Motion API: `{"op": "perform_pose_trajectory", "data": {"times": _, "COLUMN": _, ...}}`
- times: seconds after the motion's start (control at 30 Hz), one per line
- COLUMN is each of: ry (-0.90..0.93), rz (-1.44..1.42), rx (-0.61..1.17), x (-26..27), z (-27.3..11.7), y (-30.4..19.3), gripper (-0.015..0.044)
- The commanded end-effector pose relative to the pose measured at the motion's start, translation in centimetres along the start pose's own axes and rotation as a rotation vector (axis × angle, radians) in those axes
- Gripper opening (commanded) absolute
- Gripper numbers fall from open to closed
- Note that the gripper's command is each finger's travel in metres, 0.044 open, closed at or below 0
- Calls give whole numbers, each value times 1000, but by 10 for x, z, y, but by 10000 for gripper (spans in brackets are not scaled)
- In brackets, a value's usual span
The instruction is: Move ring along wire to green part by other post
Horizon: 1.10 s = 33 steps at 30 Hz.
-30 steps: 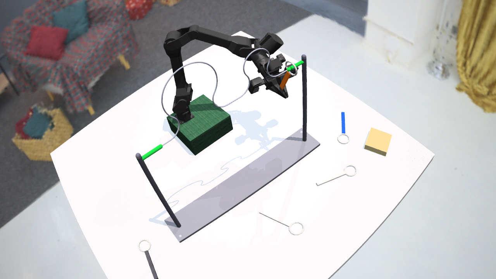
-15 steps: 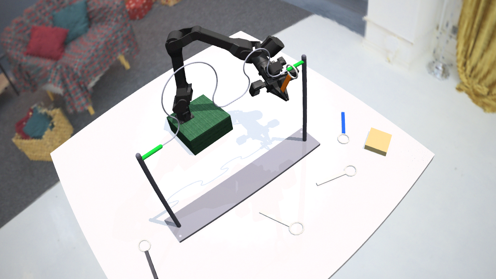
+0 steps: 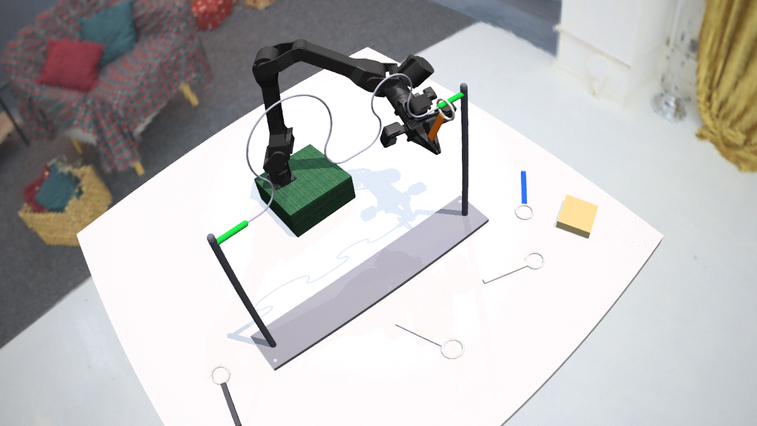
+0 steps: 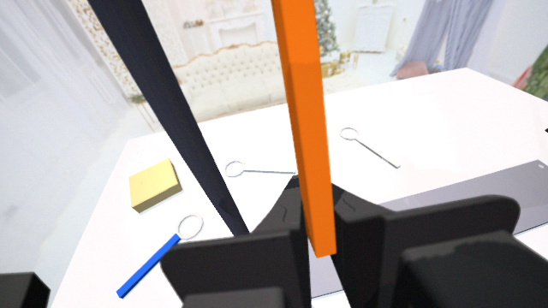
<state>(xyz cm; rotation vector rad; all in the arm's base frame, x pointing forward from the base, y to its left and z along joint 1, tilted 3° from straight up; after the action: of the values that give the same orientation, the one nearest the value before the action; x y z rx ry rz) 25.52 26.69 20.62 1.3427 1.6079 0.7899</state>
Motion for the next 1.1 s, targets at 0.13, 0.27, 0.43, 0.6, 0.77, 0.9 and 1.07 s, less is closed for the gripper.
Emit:
{"op": "perform_pose_trajectory", "data": {"times": 0.13, "ry": 0, "rz": 0, "rx": 0, "x": 0, "z": 0, "y": 0, "gripper": 86}}
{"op": "perform_pose_trajectory", "data": {"times": 0.27, "ry": 0, "rz": 1, "rx": 2, "x": 1, "z": -5, "y": 0, "gripper": 160}}
{"op": "perform_pose_trajectory", "data": {"times": 0.43, "ry": -1, "rz": 3, "rx": 5, "x": 2, "z": -26, "y": -1, "gripper": 160}}
{"op": "perform_pose_trajectory", "data": {"times": 0.6, "ry": -2, "rz": 3, "rx": 3, "x": 0, "z": -48, "y": -1, "gripper": 160}}
{"op": "perform_pose_trajectory", "data": {"times": 0.77, "ry": -2, "rz": 3, "rx": 3, "x": 0, "z": -49, "y": -1, "gripper": 160}}
{"op": "perform_pose_trajectory", "data": {"times": 0.9, "ry": -2, "rz": 3, "rx": 3, "x": 0, "z": -49, "y": -1, "gripper": 160}}
{"op": "perform_pose_trajectory", "data": {"times": 1.07, "ry": -2, "rz": 3, "rx": 3, "x": 0, "z": -49, "y": -1, "gripper": 160}}
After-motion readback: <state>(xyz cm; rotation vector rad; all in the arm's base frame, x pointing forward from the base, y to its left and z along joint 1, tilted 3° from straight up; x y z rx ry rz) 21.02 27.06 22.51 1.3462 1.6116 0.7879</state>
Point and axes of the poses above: the point midway between the two fingers, 35 mm back from their tips, its own z axis out along the fingers, its own x axis across the jaws, y = z × x, the point moved 6 cm from there along -z, back along the fingers, and after that the axes turned 14 degrees about -z, right-handed, at the moved point
